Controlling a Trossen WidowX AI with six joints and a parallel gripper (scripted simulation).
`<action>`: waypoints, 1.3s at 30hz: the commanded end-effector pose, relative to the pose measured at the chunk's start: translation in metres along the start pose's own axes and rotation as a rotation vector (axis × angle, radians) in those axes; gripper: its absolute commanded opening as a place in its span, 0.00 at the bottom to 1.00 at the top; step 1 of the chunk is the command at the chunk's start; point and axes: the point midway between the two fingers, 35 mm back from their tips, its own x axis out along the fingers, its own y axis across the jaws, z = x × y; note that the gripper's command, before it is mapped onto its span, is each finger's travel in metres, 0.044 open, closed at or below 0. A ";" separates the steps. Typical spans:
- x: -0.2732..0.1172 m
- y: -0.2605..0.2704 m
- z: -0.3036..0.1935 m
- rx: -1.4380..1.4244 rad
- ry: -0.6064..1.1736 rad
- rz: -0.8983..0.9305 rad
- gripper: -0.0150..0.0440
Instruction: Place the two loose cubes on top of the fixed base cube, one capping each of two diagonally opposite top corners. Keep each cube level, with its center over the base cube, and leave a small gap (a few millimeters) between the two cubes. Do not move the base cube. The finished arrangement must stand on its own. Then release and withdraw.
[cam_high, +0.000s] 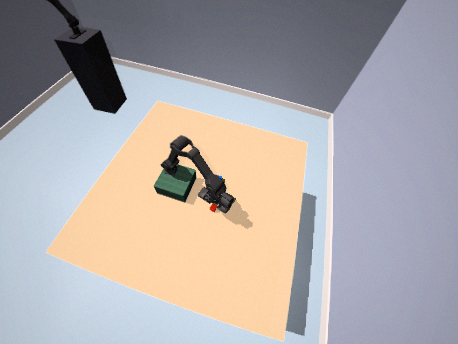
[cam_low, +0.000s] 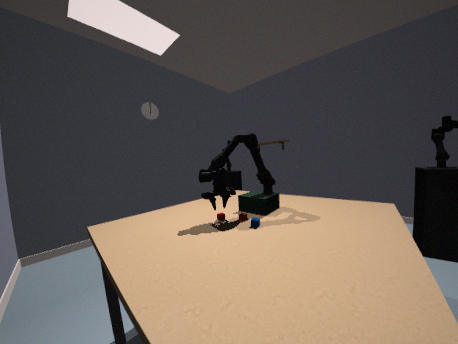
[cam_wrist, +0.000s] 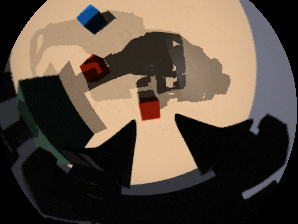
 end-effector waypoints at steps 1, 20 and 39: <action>0.011 0.004 0.001 -0.005 -0.003 0.014 0.70; 0.036 0.004 0.001 -0.005 -0.003 0.015 0.70; 0.036 0.003 0.001 -0.005 -0.003 0.014 0.43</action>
